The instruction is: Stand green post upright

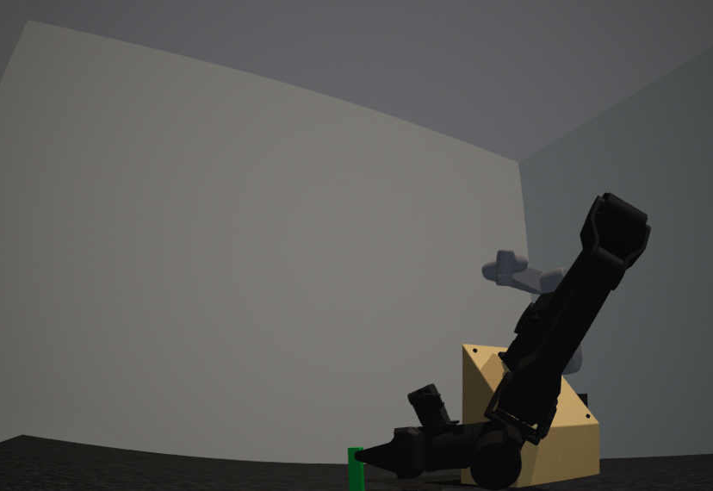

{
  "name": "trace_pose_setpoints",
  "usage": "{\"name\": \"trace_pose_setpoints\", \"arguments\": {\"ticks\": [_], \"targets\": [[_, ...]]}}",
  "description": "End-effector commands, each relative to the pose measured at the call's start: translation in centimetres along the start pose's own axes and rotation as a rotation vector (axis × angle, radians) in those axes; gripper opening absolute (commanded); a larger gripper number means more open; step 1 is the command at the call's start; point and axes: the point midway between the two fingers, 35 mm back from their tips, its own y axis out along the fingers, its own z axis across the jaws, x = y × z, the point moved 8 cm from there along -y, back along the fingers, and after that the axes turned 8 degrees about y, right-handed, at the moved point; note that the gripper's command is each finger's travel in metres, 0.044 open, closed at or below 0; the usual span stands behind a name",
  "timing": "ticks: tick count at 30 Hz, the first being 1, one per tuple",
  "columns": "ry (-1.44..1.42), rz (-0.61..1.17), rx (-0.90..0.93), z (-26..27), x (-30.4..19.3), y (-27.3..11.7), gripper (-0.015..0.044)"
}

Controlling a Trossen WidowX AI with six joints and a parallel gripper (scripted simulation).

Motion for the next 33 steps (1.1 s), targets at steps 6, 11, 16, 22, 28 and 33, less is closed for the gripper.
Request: {"name": "trace_pose_setpoints", "arguments": {"ticks": [6, 11, 16, 22, 28, 33], "targets": [[0.000, -0.004, -0.002, -0.1, 0.0, 0.1, 0.0206], [0.000, -0.004, -0.002, -0.1, 0.0, 0.1, 0.0337], [0.000, -0.004, -0.003, 0.0, 0.3, 0.0, 0.0400], [0.001, -0.005, -0.005, 0.9, 3.8, -0.3, 0.0400], [0.000, -0.008, -0.002, 1.2, 7.3, -0.7, 0.0400], [-0.001, -0.011, 0.000, 1.2, 8.7, -0.9, 0.0400]]}}
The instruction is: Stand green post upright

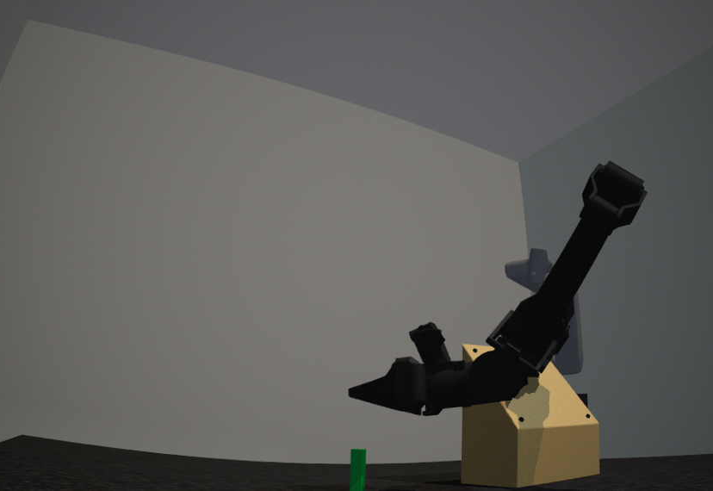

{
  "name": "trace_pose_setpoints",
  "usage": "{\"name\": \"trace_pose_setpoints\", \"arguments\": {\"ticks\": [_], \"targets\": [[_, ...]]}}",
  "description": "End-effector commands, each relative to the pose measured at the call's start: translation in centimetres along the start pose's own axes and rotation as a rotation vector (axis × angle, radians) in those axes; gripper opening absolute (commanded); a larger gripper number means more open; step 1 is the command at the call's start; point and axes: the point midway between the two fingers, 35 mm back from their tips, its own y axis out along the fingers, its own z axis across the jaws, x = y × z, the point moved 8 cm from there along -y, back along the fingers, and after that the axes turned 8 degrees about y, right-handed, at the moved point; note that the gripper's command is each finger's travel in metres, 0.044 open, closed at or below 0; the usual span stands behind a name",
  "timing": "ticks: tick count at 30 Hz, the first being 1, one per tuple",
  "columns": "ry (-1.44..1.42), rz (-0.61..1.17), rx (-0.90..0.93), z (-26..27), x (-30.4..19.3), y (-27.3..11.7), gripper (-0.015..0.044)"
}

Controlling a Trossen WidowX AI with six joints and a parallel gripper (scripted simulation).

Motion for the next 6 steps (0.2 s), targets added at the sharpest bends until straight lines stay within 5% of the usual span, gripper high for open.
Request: {"name": "trace_pose_setpoints", "arguments": {"ticks": [1, 6], "targets": [[-0.015, 0.012, -0.005, 0.0, 0.7, 0.0, 0.0400], [-0.191, 0.209, -0.208, 0.4, 1.6, 3.2, 0.0400]]}}
